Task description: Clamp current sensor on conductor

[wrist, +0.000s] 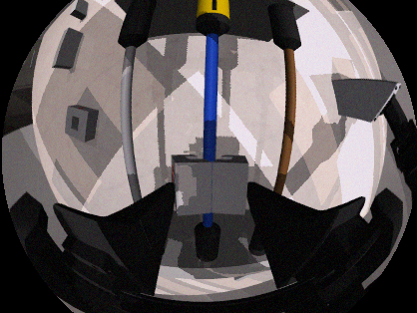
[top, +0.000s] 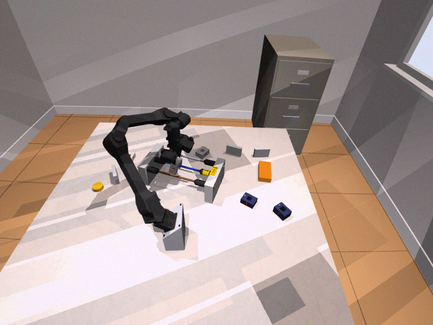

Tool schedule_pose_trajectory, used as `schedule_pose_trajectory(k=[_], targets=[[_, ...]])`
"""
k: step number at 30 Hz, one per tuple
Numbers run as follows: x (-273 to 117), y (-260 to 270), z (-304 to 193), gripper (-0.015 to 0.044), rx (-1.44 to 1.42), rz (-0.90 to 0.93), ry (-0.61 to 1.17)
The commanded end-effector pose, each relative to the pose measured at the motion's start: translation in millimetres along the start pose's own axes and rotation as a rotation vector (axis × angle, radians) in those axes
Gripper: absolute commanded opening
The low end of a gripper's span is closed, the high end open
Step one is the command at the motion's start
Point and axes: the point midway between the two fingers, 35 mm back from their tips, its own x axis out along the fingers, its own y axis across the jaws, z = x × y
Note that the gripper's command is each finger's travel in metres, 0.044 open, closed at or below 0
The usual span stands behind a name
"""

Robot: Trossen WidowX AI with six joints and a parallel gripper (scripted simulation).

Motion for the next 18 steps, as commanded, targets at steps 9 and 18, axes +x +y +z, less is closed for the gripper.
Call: schedule_pose_trajectory(k=[9,18], targets=[[-1,0,0,0.0440,-0.001,0.002,0.000],[36,0,-4,0.0440,0.005,0.006,0.008]])
